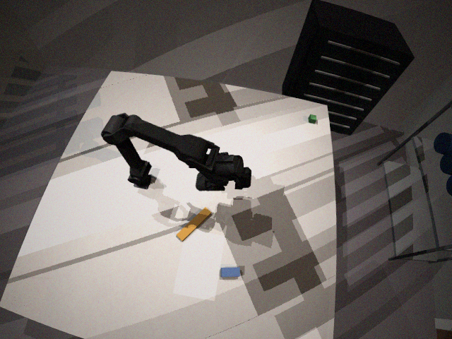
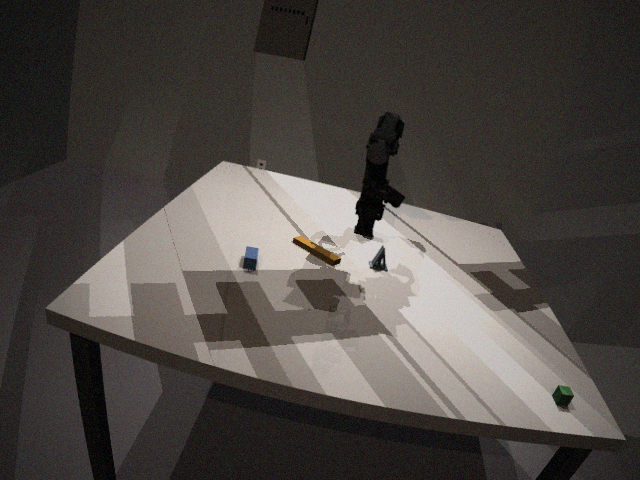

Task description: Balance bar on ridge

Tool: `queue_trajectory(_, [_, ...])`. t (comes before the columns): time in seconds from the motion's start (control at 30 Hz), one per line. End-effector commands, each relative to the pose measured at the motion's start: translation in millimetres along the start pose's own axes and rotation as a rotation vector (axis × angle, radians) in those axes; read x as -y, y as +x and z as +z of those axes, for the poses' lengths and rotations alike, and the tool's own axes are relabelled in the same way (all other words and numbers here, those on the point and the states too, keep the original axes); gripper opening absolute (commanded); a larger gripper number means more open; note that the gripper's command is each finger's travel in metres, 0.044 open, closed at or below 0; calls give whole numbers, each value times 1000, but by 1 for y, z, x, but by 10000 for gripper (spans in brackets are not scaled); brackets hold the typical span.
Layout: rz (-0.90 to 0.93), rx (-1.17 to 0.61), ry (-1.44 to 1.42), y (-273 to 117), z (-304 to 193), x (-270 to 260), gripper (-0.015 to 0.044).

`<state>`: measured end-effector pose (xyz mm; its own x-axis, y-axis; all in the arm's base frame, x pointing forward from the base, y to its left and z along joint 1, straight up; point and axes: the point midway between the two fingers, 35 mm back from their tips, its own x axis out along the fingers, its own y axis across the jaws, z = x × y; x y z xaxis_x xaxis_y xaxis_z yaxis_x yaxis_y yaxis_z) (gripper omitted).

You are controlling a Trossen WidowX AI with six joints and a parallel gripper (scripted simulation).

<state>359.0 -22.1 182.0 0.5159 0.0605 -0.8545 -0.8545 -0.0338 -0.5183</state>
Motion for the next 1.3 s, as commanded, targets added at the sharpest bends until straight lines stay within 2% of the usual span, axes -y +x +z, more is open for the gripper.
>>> queue_trajectory(0.0, [61, -35, 73, 4, -21, -13, 315])
queue_trajectory(0.77, [407, -194, 514, -7, -119, -113, 315])
queue_trajectory(1.1, [488, -218, 621, -15, -134, -139, 315])
queue_trajectory(1.27, [488, -218, 621, 1, -136, -147, 315])
